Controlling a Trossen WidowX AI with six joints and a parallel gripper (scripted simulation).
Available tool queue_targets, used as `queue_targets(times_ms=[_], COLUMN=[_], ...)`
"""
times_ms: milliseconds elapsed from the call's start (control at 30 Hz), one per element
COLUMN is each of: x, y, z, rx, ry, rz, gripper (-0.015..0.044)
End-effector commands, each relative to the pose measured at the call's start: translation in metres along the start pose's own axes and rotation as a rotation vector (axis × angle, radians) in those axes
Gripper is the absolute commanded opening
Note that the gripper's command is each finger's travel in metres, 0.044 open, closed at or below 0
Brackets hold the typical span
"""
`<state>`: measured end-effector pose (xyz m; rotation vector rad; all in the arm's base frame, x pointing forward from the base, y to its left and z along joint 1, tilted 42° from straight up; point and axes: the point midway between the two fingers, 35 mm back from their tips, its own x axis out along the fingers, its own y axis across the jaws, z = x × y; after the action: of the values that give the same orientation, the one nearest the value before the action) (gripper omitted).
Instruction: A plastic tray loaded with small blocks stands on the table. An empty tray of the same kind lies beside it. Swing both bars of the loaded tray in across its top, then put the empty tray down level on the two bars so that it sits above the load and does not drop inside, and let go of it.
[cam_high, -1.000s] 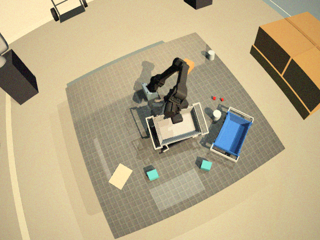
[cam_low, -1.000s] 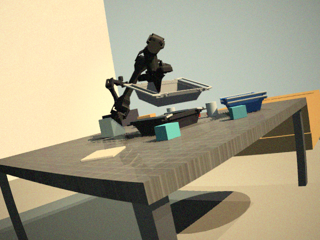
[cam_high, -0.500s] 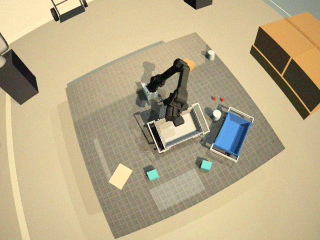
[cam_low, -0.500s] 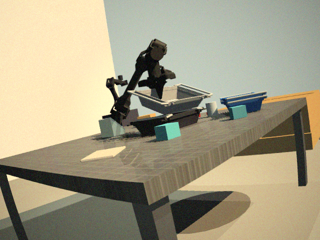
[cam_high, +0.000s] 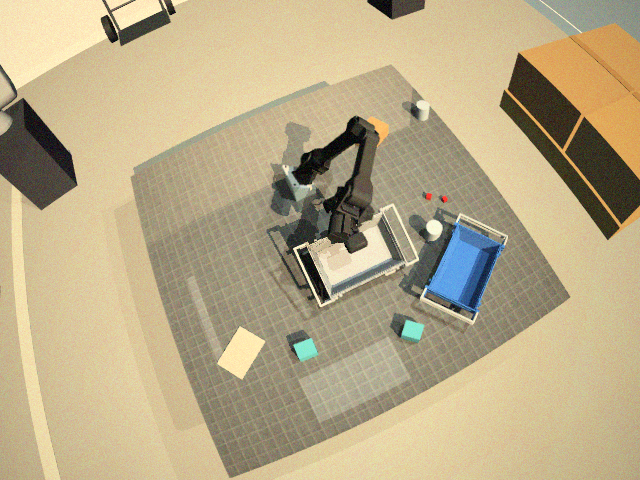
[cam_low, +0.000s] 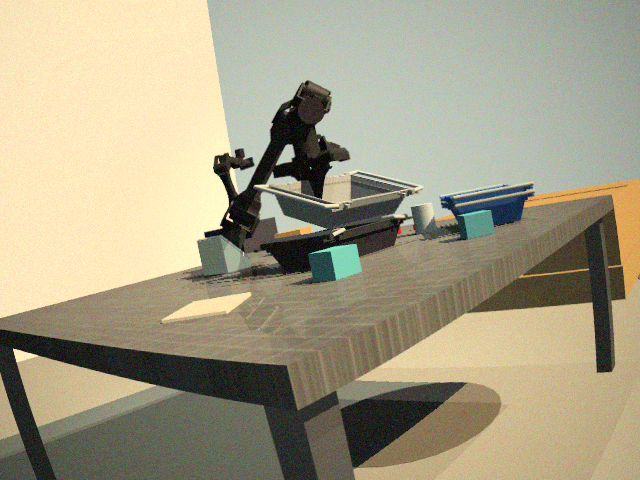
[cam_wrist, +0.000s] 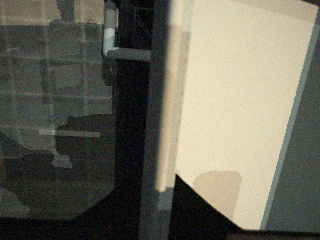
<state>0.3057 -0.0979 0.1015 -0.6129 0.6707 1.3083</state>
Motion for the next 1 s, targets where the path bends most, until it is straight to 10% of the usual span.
queue_targets(times_ms=[0, 967], x=[0.004, 0.017], y=[0.005, 0.013], z=[-0.001, -0.008], rx=[-0.002, -0.002], ry=[0.002, 0.002], rz=[0.014, 0.014], gripper=[0.0, 0.0])
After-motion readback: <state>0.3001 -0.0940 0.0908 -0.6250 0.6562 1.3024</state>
